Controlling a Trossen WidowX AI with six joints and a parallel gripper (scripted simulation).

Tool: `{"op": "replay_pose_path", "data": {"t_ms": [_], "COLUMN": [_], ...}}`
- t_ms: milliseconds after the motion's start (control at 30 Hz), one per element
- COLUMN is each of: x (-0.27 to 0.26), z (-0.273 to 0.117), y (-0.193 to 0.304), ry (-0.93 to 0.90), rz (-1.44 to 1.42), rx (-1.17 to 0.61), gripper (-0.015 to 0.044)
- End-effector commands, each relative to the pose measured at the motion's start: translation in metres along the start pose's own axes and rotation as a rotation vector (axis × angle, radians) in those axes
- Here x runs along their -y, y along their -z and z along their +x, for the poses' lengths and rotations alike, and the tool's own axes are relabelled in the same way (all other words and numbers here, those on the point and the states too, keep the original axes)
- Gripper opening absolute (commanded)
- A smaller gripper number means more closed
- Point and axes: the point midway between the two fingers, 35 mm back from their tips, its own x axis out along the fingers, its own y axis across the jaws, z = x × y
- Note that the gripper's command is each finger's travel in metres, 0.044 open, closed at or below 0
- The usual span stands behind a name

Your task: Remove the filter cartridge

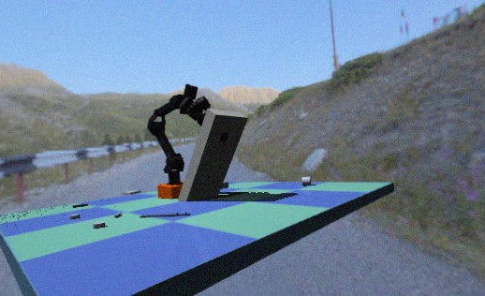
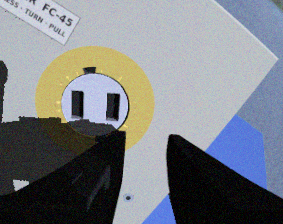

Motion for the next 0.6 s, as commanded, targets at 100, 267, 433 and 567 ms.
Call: {"op": "replay_pose_path", "data": {"t_ms": [100,267,433,567], "x": [-0.024,-0.024,-0.024,-0.025], "z": [-0.001,-0.001,0.005,0.012], "y": [0.007,0.007,0.006,0.006], "ry": [-0.087,-0.087,-0.086,-0.086], "rz": [0.020,0.020,0.020,0.020], "rx": [-0.014,-0.014,-0.013,-0.013], "gripper": [0.0088,0.0088,0.0088,0.0088]}}
